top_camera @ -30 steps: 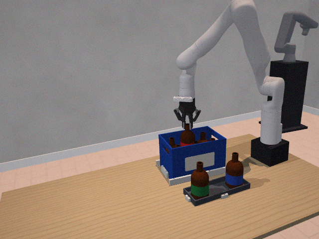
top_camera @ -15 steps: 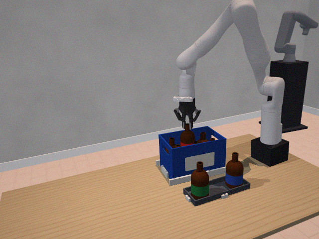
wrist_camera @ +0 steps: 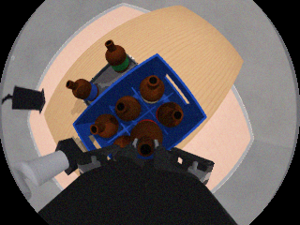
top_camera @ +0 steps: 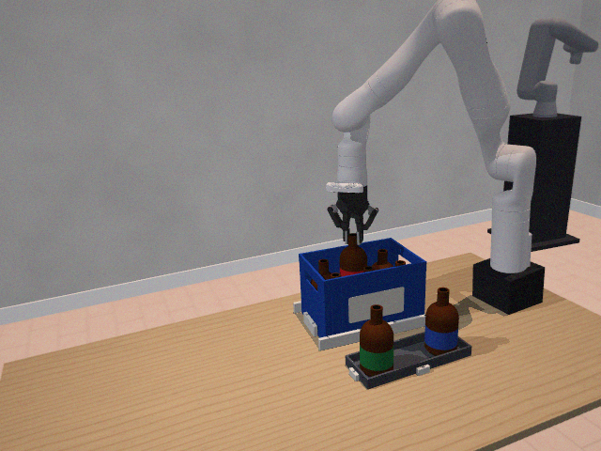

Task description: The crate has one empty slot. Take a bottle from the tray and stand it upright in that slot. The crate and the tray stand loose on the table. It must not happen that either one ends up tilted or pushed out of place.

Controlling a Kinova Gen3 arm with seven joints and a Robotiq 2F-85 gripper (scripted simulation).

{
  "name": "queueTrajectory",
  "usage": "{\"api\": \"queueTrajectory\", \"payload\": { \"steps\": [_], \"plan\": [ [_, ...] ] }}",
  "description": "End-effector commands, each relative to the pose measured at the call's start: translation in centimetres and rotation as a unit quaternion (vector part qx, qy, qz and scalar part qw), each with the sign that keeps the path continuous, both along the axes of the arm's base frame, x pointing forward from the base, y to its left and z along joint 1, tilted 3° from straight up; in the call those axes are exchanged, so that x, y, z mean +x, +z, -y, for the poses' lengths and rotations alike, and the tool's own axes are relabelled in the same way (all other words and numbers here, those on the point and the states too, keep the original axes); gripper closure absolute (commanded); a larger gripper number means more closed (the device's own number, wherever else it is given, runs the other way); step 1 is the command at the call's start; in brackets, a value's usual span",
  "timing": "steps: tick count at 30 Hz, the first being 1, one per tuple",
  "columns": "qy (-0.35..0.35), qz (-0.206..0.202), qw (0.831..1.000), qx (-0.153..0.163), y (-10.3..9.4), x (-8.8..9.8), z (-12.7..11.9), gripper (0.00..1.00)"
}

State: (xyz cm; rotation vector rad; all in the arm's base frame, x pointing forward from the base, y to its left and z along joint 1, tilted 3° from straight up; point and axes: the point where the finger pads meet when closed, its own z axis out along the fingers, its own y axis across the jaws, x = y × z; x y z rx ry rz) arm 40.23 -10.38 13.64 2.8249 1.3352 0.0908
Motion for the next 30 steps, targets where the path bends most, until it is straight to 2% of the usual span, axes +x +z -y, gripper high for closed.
{"api": "queueTrajectory", "payload": {
  "steps": [1, 30],
  "plan": [
    [0.000, 0.000, 1.000, 0.000, 0.0, 0.0, 0.0, 1.00],
    [0.000, 0.000, 1.000, 0.000, -2.6, 0.2, 0.0, 1.00]
  ]
}}
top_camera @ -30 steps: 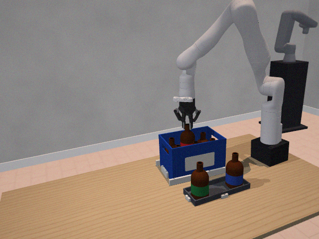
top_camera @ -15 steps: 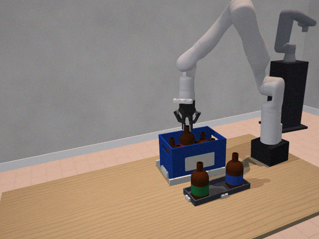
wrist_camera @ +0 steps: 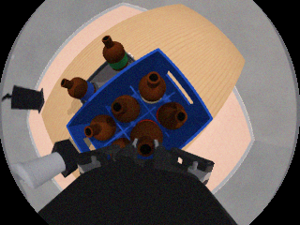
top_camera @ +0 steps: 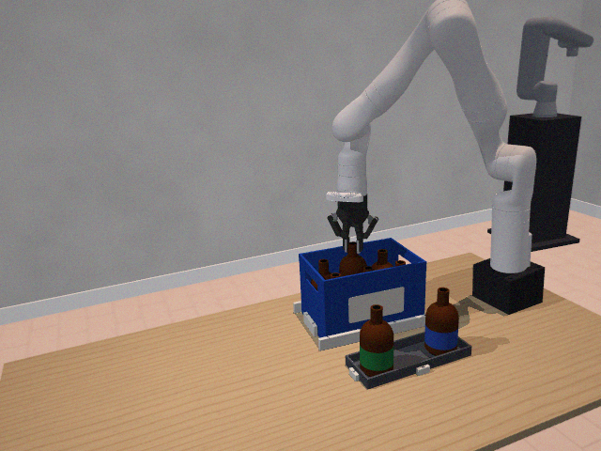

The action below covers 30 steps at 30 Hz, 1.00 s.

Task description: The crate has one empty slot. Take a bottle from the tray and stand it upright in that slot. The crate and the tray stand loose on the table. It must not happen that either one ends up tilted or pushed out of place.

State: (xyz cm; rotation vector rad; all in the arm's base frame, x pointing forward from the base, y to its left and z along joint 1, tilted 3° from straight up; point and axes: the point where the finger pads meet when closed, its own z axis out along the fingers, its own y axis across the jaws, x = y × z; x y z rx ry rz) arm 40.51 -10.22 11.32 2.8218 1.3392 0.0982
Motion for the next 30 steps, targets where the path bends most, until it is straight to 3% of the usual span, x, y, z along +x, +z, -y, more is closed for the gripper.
{"api": "queueTrajectory", "payload": {
  "steps": [1, 30],
  "plan": [
    [-0.002, -0.002, 1.000, -0.001, -0.4, -0.1, 0.2, 1.00],
    [-0.002, -0.002, 1.000, -0.001, -1.5, 0.0, 0.1, 1.00]
  ]
}}
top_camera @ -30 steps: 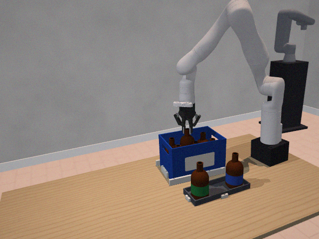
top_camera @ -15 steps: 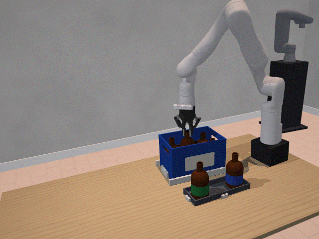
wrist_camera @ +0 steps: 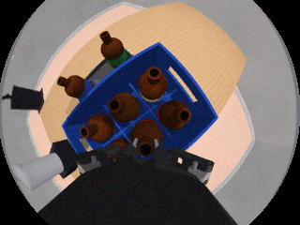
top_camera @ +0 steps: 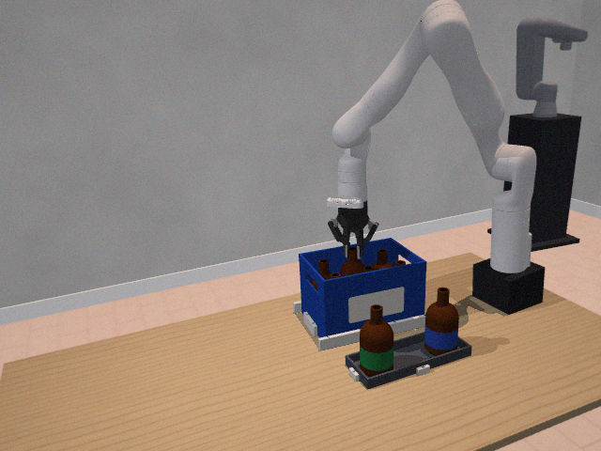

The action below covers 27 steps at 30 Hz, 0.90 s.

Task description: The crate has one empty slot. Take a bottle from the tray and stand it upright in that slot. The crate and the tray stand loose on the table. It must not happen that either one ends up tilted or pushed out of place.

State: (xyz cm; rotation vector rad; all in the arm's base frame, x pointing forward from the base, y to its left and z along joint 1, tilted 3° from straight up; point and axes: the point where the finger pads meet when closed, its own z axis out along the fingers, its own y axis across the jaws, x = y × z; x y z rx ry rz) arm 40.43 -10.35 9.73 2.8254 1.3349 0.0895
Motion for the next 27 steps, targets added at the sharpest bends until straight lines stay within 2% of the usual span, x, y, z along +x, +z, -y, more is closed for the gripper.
{"api": "queueTrajectory", "payload": {
  "steps": [1, 27],
  "plan": [
    [0.000, 0.001, 1.000, 0.000, 0.05, 0.04, 0.02, 1.00],
    [0.000, 0.001, 1.000, 0.000, 0.05, 0.04, 0.02, 1.00]
  ]
}}
